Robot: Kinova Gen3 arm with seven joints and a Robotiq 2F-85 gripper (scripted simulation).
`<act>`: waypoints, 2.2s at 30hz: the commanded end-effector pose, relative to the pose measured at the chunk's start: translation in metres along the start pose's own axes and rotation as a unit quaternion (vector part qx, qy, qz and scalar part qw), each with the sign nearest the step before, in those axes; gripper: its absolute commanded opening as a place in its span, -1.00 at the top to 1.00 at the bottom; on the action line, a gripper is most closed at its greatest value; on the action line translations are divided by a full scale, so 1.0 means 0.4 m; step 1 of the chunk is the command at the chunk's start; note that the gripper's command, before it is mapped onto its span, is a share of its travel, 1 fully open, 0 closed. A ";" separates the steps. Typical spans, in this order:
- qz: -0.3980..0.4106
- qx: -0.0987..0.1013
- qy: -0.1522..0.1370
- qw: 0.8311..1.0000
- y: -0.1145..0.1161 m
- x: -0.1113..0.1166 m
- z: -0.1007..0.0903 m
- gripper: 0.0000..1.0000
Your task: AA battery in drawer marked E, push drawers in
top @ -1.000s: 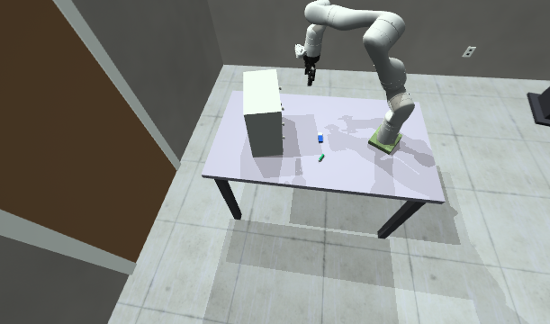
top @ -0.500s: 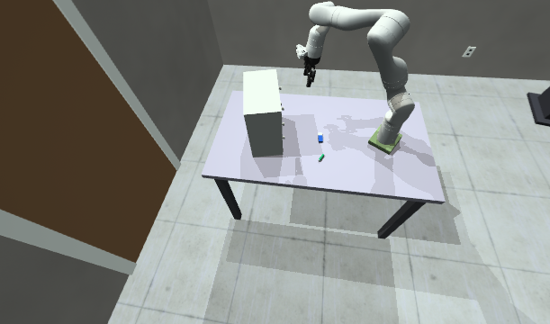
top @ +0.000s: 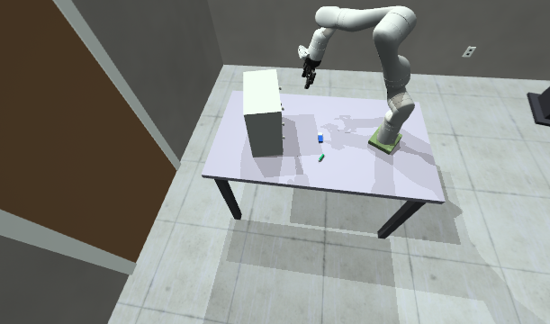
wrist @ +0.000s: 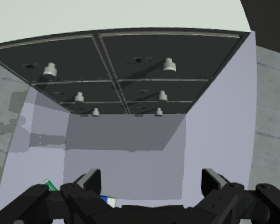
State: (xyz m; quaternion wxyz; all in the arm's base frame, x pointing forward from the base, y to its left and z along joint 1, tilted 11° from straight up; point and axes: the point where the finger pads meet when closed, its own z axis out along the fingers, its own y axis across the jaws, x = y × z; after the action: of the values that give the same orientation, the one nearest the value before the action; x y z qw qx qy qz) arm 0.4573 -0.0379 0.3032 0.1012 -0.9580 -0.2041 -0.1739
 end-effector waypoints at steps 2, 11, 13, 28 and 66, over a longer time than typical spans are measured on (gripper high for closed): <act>0.003 0.002 0.020 1.000 -0.004 -0.002 0.004 -1.00; 0.002 0.002 0.059 0.998 -0.004 0.007 0.023 -1.00; 0.003 0.002 0.069 0.998 -0.004 0.009 0.028 -1.00; 0.003 0.002 0.129 0.992 -0.004 0.022 0.057 -1.00; 0.003 0.002 0.252 0.968 -0.005 0.048 0.117 -1.00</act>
State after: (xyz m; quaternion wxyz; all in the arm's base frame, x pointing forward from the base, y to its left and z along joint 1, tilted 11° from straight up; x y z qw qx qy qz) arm 0.4883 -0.0135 0.2733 0.1517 -0.8826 -0.1758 -0.4088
